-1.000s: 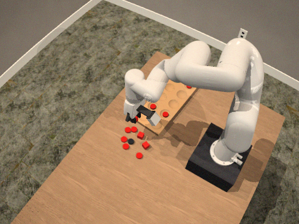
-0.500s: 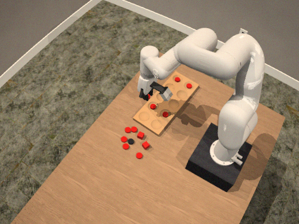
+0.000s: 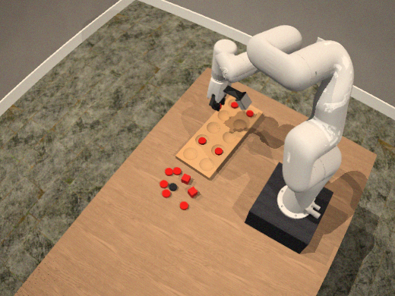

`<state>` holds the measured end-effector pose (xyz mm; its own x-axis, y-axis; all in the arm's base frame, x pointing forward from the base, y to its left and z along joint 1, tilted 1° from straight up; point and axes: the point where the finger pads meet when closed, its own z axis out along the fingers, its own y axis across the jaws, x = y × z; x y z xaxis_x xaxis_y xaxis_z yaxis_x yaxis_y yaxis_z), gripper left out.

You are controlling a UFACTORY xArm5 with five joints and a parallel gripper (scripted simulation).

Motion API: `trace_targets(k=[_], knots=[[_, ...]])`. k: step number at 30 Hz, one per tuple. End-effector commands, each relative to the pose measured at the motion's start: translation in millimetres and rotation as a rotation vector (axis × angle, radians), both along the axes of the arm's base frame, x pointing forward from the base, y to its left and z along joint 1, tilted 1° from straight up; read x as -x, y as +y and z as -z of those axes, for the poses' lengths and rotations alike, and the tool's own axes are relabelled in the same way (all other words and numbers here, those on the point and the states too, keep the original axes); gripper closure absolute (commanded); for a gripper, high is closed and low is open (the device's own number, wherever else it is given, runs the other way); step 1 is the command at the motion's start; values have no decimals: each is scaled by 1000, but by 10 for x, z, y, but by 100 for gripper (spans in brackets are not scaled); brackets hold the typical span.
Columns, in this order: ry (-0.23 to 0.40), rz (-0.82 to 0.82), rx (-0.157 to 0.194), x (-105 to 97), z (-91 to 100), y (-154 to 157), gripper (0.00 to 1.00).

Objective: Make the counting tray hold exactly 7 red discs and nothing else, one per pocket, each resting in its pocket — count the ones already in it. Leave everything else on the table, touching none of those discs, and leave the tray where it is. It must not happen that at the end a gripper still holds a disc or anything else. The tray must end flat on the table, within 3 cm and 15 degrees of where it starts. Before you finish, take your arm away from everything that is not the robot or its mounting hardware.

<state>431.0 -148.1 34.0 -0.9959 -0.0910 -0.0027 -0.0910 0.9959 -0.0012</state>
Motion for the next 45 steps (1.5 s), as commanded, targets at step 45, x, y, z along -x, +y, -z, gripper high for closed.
trace_targets(k=[45], knots=[[-4, 0, 2, 79, 963, -471, 100]])
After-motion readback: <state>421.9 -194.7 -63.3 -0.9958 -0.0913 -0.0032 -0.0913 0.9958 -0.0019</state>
